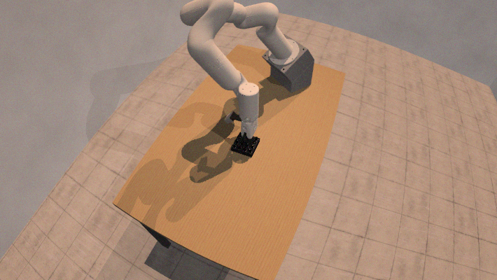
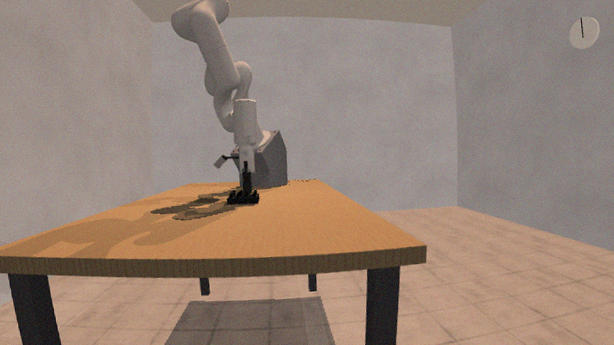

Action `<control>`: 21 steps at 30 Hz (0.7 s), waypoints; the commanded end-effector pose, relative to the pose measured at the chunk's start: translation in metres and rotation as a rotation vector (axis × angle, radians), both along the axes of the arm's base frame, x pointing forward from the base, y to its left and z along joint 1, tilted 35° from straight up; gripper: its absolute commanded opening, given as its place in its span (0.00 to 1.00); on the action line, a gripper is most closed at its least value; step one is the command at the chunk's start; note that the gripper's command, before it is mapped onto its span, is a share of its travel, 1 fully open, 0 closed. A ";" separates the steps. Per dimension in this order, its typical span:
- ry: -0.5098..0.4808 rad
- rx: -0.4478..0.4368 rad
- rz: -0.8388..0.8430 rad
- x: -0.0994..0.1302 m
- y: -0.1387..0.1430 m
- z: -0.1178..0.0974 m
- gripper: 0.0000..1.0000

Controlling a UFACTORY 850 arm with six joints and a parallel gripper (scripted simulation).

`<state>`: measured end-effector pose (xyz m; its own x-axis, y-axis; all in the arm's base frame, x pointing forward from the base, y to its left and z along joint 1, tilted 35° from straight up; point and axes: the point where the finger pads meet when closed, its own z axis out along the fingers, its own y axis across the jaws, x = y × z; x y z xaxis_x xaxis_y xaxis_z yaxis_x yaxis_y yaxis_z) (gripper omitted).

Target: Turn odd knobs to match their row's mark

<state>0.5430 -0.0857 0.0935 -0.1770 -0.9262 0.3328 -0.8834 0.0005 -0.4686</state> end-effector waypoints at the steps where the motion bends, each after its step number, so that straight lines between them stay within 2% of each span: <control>1: 0.011 -0.013 0.024 0.000 0.000 0.000 0.08; 21: 0.129 -0.148 0.279 0.000 0.000 0.000 0.08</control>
